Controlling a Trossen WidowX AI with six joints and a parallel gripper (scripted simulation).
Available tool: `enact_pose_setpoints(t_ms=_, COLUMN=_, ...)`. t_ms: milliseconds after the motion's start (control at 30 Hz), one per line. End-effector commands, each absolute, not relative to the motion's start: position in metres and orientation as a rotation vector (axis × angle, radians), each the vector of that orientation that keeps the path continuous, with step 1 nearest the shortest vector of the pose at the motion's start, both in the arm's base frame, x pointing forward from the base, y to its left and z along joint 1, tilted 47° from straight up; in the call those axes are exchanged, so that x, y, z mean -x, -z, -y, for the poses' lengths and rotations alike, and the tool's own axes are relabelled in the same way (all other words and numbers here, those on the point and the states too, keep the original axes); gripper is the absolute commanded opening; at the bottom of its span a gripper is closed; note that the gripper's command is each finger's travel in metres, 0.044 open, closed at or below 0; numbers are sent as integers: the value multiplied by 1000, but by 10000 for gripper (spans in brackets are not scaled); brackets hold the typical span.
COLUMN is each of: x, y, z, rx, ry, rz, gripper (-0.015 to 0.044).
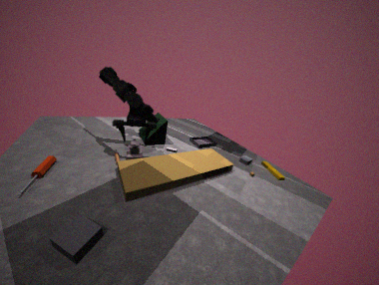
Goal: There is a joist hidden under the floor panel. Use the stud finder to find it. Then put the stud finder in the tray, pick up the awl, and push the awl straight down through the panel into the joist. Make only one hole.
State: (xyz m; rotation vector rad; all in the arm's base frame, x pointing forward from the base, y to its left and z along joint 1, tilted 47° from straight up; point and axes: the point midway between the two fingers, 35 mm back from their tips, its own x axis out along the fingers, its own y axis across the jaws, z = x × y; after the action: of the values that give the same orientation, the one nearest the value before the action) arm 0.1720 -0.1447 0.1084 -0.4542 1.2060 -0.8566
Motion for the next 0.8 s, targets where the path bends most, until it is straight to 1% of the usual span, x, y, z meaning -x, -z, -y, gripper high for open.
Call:
enact_pose_setpoints(t_ms=0, x=-171, y=-103, z=148, rx=457, ry=853, rz=-1214, gripper=440)
enact_pose_setpoints(t_ms=767, x=-165, y=-79, z=174, rx=459, ry=854, rz=-1213, gripper=440)
